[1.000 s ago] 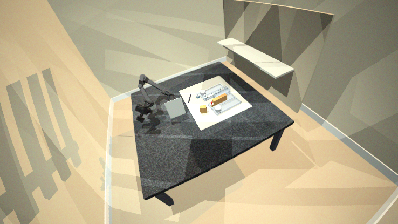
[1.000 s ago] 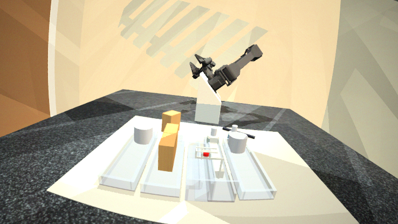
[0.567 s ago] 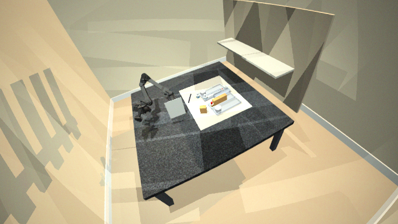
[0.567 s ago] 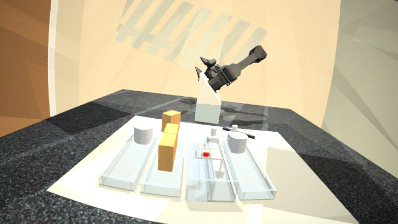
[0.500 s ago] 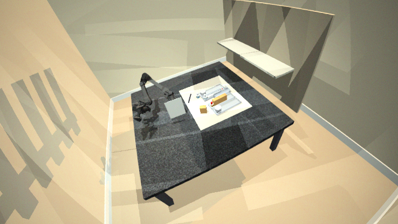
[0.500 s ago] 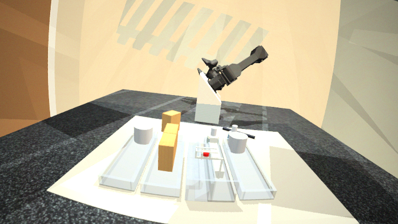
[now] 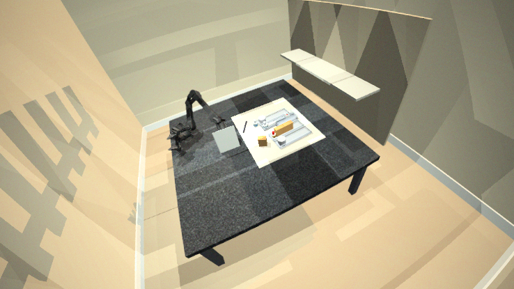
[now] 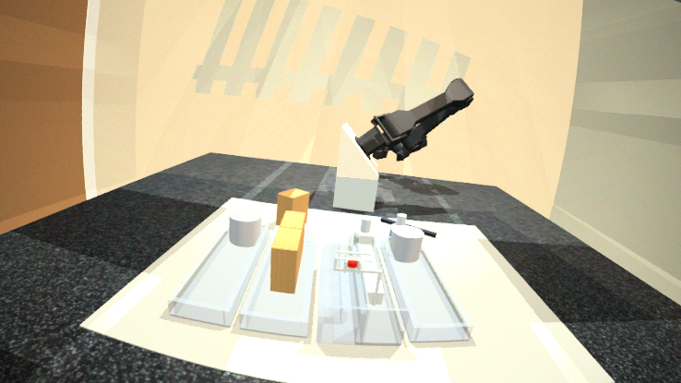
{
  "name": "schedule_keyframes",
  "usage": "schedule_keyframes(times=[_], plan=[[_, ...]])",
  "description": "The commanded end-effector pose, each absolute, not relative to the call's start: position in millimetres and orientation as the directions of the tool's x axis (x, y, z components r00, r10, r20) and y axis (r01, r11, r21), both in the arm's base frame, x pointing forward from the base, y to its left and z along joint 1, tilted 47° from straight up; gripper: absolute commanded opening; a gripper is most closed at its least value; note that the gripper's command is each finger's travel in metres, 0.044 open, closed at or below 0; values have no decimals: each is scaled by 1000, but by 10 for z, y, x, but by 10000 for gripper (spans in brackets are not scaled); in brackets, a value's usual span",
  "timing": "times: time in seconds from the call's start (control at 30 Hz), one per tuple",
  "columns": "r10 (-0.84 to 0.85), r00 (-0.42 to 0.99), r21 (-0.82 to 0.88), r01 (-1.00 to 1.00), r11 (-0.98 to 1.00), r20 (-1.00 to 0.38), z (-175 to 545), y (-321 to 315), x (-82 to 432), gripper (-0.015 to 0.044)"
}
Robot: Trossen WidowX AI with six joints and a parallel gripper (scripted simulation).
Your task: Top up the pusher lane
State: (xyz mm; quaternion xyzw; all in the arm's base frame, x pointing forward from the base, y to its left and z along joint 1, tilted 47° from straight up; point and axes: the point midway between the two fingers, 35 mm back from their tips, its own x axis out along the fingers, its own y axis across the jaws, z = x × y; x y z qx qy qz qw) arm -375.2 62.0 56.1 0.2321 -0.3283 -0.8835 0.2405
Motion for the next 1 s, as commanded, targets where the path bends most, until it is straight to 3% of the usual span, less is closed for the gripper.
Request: schedule_keyframes(times=[0.0, 0.5, 0.97], plan=[[-441, -859, 689, 155, -708, -259, 796, 1082, -3790, 440], [57, -969, 705, -215, -676, -241, 1600, 2500, -3379, 440], [523, -836, 751, -450, -484, -163, 2463, 3487, -2365, 440]])
